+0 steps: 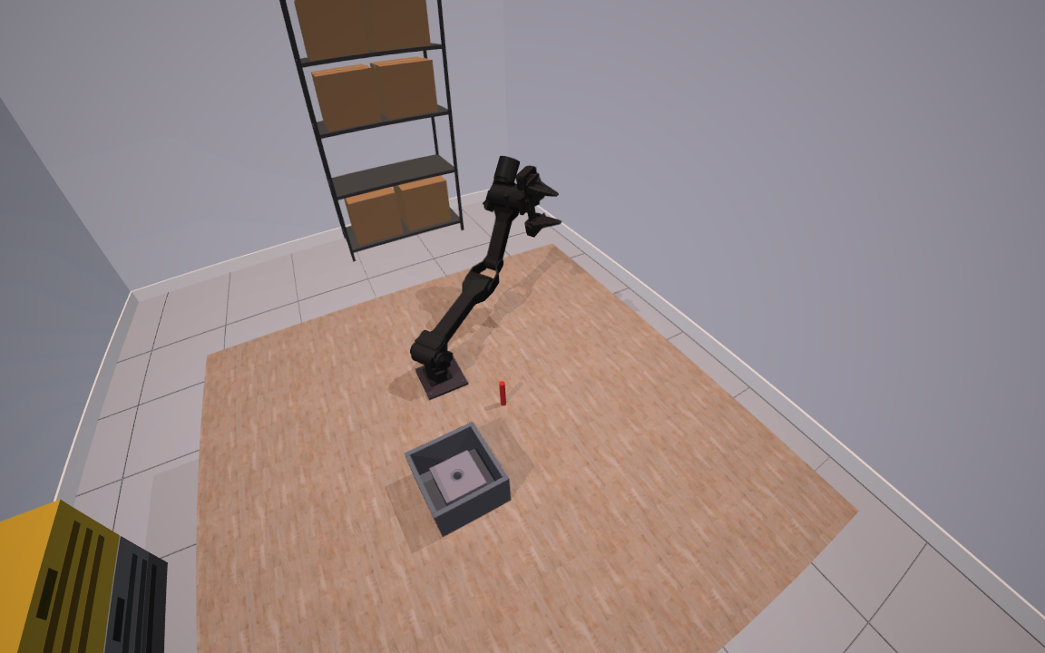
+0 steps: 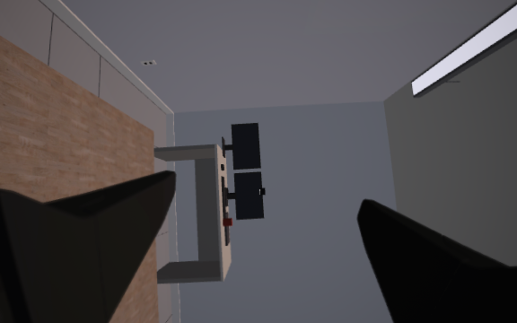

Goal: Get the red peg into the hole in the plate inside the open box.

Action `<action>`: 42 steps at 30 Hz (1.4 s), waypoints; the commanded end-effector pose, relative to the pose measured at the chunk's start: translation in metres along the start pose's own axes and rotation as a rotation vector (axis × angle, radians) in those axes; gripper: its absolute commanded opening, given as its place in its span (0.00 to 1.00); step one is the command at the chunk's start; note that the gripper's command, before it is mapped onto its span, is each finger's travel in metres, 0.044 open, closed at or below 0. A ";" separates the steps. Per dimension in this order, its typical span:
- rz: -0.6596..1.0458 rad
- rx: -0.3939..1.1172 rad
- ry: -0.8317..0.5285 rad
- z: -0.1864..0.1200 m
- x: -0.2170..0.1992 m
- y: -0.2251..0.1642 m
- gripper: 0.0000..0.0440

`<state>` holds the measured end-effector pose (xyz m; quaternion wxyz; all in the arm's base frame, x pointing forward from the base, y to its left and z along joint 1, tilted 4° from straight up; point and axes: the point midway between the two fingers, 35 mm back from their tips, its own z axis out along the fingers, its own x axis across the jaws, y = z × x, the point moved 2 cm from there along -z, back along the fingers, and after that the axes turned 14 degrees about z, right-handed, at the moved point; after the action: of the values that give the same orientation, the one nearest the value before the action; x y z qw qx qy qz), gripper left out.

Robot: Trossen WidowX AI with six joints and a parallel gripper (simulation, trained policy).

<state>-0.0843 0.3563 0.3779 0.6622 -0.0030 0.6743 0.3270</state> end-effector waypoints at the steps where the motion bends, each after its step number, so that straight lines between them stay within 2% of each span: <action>1: 0.003 -0.006 -0.001 -0.003 0.000 0.000 0.97; 2: 0.015 -0.011 -0.004 -0.007 0.000 -0.001 1.00; 9: 0.231 -0.029 -0.040 -0.035 -0.031 -0.020 1.00; 18: 0.541 -0.005 -0.071 -0.052 -0.078 -0.058 1.00; 31: 0.977 0.101 -0.085 -0.051 -0.132 -0.130 1.00; 42: 1.325 0.255 -0.076 -0.038 -0.157 -0.198 1.00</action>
<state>-0.0250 0.1309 0.4323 0.3730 0.4622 0.5547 0.5826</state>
